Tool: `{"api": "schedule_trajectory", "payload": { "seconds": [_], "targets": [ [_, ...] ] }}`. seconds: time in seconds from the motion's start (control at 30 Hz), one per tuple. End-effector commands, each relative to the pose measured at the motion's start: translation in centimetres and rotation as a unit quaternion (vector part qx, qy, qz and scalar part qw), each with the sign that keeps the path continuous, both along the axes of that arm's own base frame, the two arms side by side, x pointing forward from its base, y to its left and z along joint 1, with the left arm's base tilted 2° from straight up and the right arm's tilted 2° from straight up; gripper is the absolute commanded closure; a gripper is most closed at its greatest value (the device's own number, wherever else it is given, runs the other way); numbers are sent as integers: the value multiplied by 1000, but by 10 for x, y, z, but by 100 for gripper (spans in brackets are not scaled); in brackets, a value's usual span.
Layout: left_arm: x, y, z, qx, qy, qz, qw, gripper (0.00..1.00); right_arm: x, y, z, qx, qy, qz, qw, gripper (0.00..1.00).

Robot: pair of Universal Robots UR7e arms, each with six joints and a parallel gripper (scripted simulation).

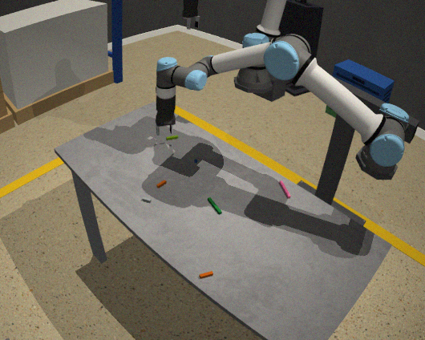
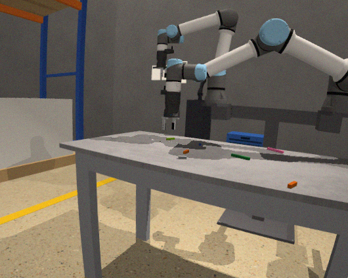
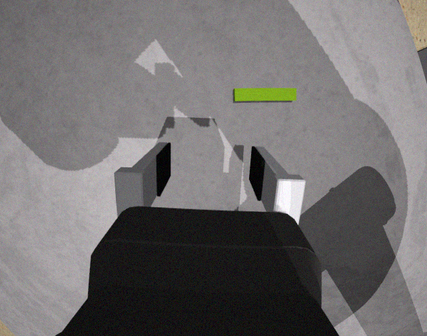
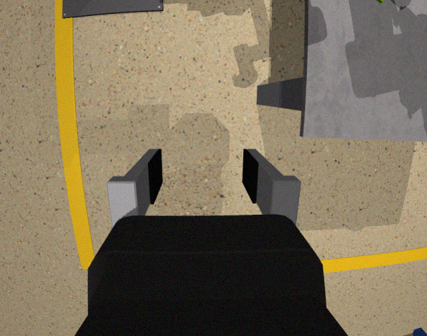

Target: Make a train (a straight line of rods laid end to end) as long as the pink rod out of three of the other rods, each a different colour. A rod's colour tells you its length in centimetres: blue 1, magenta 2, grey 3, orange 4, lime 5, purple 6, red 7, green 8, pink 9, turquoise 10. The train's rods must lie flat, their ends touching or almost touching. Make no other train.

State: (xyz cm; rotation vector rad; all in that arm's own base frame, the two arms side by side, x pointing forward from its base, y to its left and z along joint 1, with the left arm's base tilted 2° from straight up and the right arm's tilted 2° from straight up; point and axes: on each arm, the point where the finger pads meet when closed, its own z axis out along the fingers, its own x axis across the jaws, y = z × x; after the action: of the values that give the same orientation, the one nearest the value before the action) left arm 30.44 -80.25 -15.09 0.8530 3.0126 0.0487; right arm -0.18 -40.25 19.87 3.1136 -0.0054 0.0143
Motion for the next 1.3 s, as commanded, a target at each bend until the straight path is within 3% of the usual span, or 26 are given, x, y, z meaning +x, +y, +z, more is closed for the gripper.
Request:
{"api": "schedule_trajectory", "payload": {
  "seconds": [0.0,0.47,1.27],
  "targets": [
    [-11,-5,1,-1,1,-46,999,0,0,-1,1,-1,0,0,1000,0],
    [-34,-12,1,1,3,-129,992,0,0,-1,1,-1,0,0,1000,0],
    [-35,-12,1,1,4,-134,991,0,0,-1,1,-1,0,0,1000,0]
  ]
}}
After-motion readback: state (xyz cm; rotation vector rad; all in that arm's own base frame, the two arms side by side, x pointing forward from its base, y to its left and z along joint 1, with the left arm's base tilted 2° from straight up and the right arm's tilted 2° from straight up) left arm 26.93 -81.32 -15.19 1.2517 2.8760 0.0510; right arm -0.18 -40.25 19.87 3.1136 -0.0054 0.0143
